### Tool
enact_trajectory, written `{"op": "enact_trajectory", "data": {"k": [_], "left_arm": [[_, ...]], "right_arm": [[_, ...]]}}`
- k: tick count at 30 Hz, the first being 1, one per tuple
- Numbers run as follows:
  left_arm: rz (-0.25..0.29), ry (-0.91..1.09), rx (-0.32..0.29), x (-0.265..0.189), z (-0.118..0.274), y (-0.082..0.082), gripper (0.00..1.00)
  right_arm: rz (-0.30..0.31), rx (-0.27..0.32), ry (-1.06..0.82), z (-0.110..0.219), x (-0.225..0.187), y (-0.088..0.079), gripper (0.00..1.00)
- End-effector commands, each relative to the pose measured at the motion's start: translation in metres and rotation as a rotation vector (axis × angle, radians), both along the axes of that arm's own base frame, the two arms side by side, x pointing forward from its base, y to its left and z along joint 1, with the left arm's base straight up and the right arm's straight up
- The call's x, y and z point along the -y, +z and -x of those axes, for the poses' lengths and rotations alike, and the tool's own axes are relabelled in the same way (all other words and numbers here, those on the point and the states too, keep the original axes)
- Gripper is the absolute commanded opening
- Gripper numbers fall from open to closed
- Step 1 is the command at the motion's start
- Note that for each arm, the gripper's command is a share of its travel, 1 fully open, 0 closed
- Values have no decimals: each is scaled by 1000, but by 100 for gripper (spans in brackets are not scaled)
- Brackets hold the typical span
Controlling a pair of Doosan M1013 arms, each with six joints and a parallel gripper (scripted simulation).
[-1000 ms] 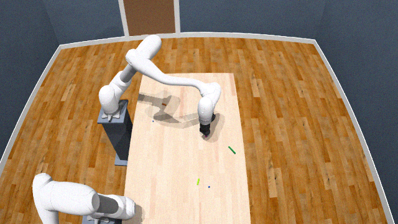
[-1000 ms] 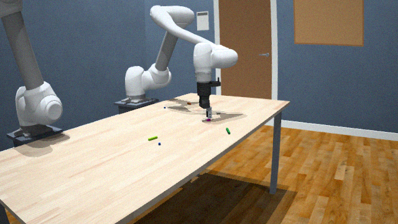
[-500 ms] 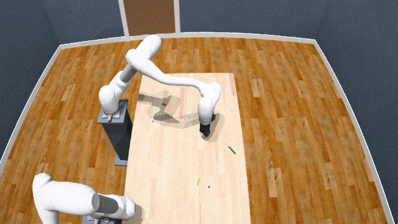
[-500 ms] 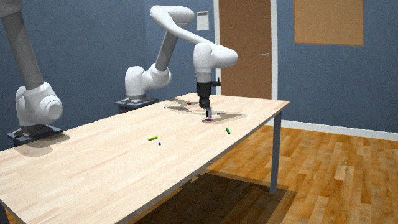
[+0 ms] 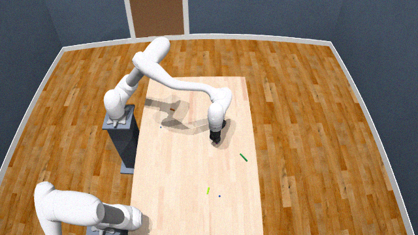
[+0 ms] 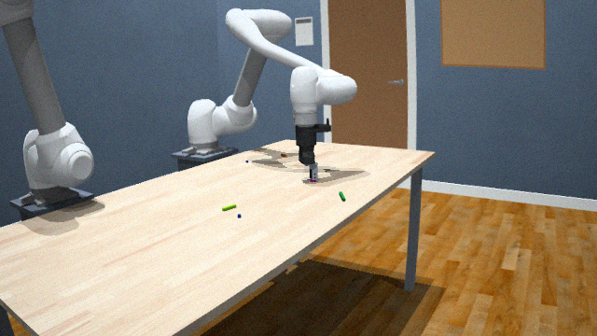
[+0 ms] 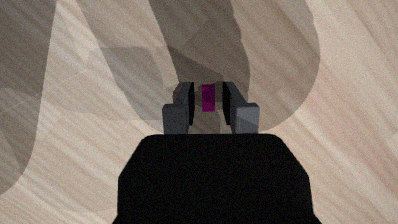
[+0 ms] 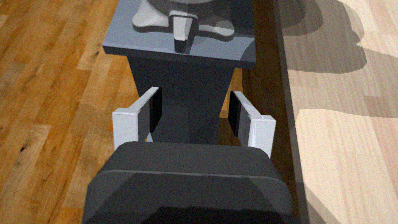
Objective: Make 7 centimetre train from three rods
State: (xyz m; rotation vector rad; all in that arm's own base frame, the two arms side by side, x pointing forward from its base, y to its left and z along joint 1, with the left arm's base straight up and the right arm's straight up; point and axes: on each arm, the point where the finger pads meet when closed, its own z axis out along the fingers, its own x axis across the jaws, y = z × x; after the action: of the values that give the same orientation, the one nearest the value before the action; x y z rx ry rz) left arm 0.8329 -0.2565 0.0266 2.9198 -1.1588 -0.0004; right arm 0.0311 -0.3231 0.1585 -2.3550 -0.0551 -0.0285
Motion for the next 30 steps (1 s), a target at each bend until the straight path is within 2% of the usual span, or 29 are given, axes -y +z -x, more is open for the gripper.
{"op": "enact_trajectory", "data": {"k": [1,30], "left_arm": [[0,0,2,0,0,-2,54],[0,0,2,0,0,-5,54]], "right_arm": [[1,0,0,0,0,0,100],[1,0,0,0,0,0,100]]}}
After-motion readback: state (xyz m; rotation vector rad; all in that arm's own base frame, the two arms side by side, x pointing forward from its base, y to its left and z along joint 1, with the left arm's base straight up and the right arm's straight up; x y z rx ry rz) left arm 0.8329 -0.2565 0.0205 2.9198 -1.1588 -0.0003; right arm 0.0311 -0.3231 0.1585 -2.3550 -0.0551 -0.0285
